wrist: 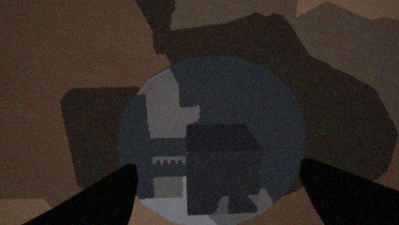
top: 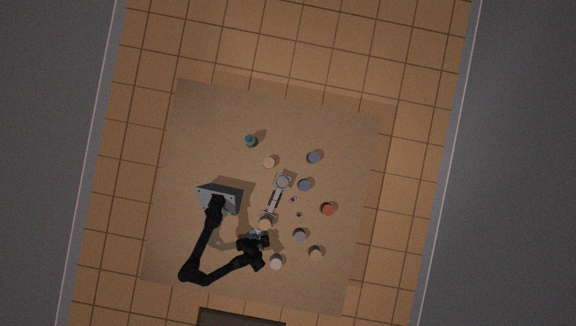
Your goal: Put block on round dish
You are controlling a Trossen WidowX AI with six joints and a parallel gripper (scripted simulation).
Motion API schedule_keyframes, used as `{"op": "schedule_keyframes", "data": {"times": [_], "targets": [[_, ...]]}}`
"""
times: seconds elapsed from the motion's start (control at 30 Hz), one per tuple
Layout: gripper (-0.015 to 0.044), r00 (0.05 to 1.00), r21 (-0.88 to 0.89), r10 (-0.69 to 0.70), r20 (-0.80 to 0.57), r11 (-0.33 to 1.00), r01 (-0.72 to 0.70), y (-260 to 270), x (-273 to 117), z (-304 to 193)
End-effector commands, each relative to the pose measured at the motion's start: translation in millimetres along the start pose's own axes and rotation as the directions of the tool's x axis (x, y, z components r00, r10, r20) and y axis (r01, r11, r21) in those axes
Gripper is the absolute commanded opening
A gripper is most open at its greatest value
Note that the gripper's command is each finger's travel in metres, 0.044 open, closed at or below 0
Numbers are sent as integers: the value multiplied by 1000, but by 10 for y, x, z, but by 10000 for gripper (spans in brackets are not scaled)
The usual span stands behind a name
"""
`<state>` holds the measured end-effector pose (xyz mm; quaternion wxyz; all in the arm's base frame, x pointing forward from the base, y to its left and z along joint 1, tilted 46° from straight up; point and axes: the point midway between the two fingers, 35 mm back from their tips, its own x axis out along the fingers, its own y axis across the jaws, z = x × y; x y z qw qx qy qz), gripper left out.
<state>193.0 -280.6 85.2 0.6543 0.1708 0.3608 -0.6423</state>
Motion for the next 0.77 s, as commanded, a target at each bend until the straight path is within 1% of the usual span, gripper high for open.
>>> {"op": "schedule_keyframes", "data": {"times": [0.0,0.07,0.27,0.37,0.4,0.73], "targets": [[440,1000,3,8,6,1000,-8,27,-334,20],[440,1000,0,9,5,1000,-9,16,-521,10],[440,1000,-1,9,5,1000,-9,15,-574,8],[440,1000,-5,13,7,1000,-13,2,-890,3],[440,1000,-5,13,8,1000,-13,-2,-920,2],[440,1000,-5,13,8,1000,-13,-2,-920,2]]}}
